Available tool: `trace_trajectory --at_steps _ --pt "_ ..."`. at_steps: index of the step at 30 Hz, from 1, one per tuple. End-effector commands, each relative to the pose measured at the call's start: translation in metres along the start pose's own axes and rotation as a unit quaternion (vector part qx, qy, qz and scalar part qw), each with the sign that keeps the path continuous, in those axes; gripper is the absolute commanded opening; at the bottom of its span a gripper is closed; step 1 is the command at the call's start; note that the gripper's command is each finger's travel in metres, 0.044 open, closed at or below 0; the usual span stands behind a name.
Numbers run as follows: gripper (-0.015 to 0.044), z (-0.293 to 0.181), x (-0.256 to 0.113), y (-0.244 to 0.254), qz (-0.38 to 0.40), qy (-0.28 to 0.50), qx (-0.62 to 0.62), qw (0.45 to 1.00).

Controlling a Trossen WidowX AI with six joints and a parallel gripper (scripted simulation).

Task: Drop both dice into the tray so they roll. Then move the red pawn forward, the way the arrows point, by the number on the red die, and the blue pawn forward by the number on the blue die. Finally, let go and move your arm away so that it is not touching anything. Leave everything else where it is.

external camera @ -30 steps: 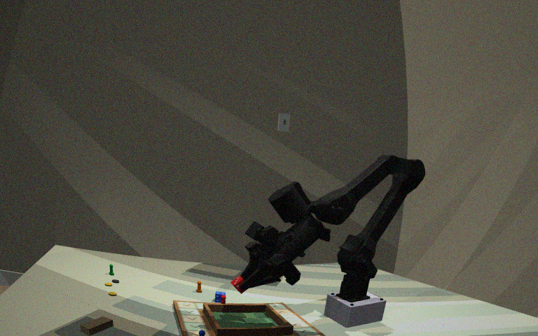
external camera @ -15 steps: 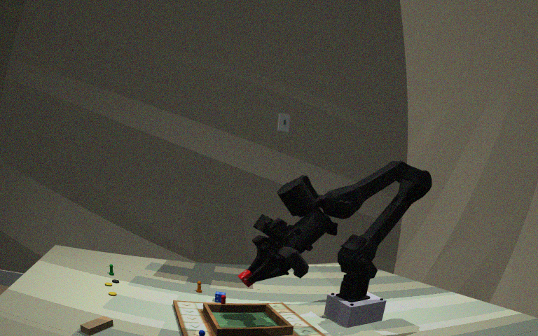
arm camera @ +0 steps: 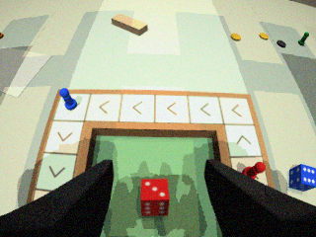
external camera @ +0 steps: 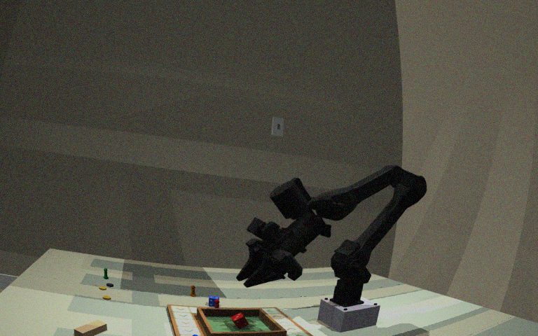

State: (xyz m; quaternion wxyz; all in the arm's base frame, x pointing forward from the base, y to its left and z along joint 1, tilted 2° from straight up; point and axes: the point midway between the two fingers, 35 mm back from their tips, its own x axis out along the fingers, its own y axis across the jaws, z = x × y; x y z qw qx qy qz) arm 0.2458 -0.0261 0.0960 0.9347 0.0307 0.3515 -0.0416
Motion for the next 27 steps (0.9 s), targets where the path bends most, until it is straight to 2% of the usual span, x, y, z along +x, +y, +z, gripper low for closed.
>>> trace_trajectory --at_steps 1,5,7,13,22,26,27 --pt "0.0341 0.026 -0.021 0.000 0.002 -0.011 -0.003 1.000" --pt "0.0440 0.027 -0.022 0.000 0.002 -0.011 -0.003 1.000" --pt "0.0440 0.027 -0.020 0.000 0.002 0.006 -0.003 1.000" --pt "0.0440 0.023 -0.004 0.001 0.002 0.156 -0.002 0.988" --pt "0.0440 0.012 0.019 0.001 0.001 0.362 -0.004 0.932" --pt "0.0440 0.010 0.023 0.001 0.001 0.391 -0.004 0.921" --pt "0.0440 0.011 0.021 0.001 0.002 0.361 -0.001 0.933"
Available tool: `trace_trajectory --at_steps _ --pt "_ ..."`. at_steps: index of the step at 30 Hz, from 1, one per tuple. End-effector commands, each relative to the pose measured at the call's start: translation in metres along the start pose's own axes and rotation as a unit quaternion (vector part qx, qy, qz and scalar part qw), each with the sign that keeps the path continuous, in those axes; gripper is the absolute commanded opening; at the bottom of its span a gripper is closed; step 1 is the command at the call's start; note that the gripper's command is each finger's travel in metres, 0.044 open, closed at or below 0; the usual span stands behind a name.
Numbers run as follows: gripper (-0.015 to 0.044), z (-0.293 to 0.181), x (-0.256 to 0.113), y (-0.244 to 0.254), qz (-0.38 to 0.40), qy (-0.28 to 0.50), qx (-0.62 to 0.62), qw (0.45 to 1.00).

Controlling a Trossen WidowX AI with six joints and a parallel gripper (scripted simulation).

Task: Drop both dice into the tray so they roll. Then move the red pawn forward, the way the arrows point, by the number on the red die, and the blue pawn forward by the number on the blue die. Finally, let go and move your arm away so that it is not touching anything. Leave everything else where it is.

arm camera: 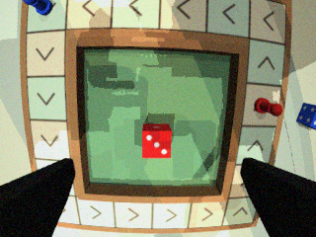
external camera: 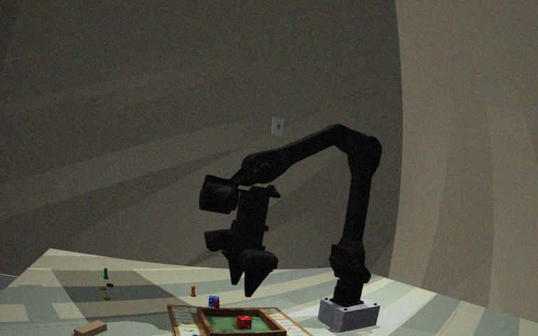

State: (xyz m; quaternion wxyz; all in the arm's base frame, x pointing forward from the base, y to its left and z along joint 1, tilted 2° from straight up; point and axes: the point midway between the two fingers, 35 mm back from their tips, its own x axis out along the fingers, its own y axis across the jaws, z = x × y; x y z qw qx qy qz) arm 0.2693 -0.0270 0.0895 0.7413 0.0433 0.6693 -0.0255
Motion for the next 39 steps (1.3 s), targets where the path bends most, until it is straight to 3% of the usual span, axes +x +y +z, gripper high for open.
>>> trace_trajectory --at_steps 1,8,18,39 --pt "0.0440 0.000 -0.002 0.000 0.000 -0.006 0.000 1.000" --pt "0.0275 0.020 0.006 -0.056 -0.013 -0.008 0.071 0.997" --pt "0.0275 0.012 0.033 -0.192 -0.016 0.035 0.163 0.986" --pt "0.0275 0.005 0.070 -0.193 -0.016 0.036 0.165 0.986"
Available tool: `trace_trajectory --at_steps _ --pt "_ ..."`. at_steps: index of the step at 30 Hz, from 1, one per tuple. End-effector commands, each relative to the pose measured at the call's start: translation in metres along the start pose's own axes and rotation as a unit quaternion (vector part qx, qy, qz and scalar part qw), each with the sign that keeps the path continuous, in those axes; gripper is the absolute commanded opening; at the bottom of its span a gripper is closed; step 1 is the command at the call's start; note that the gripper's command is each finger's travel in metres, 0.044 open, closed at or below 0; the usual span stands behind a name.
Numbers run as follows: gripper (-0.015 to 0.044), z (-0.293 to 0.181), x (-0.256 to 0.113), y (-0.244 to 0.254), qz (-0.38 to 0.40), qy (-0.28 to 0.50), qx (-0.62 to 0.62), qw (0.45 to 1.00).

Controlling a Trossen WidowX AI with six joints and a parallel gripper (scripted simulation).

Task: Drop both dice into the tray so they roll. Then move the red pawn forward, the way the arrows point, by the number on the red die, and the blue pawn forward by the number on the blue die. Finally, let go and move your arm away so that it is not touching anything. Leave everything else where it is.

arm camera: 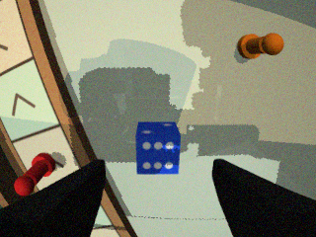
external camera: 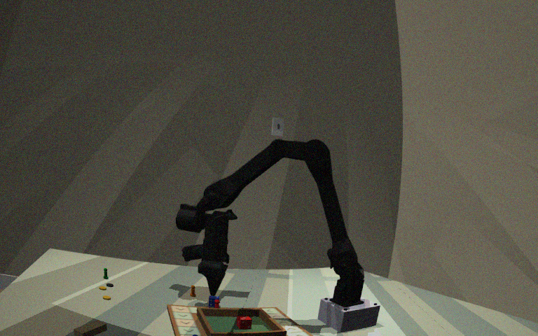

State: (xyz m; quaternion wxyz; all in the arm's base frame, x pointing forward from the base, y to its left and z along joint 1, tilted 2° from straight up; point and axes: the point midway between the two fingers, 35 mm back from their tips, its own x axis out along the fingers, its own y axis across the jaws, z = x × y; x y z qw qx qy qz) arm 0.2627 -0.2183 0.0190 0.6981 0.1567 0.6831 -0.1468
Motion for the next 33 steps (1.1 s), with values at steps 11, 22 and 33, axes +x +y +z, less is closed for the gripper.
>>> trace_trajectory --at_steps 11,22,33 --pt "0.0275 0.000 0.022 0.000 0.000 -0.001 -0.002 1.000" --pt "0.0170 -0.001 0.031 0.000 0.000 -0.001 -0.002 1.000" --pt "0.0000 0.000 0.027 0.000 0.000 -0.001 -0.002 1.000"
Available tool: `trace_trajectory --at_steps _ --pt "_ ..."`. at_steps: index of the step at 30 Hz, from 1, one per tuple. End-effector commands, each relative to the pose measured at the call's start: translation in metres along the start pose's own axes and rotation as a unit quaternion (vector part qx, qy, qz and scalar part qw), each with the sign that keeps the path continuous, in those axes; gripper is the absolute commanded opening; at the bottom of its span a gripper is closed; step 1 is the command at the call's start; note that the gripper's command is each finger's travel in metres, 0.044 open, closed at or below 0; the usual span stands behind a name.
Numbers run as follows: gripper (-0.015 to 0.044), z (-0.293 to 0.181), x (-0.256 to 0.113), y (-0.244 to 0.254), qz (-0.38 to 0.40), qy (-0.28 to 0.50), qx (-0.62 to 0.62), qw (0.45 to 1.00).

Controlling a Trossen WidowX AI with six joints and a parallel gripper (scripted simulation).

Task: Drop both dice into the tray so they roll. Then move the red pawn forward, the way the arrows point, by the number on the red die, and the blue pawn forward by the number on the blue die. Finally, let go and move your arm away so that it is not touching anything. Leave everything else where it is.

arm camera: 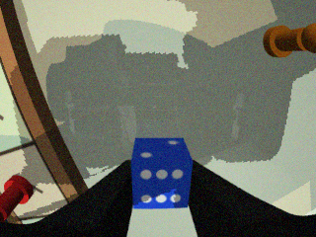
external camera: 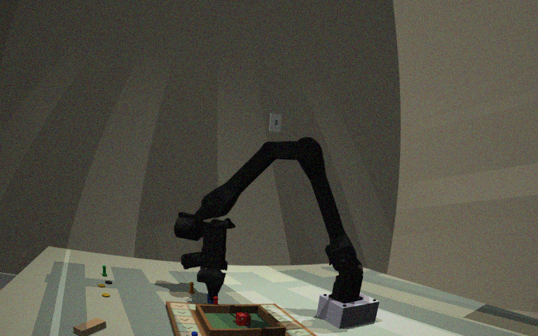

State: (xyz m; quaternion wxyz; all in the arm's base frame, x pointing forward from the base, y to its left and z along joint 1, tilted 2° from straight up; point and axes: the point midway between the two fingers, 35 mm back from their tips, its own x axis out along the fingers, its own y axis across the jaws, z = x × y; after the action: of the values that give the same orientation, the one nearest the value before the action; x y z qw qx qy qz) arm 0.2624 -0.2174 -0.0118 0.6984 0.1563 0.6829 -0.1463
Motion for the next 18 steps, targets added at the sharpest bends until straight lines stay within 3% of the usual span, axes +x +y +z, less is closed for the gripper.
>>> trace_trajectory --at_steps 1,18 --pt "0.0000 0.002 -0.008 -0.001 0.000 -0.001 -0.001 1.000" --pt "0.0000 0.005 -0.118 -0.001 0.000 -0.001 -0.001 1.000"
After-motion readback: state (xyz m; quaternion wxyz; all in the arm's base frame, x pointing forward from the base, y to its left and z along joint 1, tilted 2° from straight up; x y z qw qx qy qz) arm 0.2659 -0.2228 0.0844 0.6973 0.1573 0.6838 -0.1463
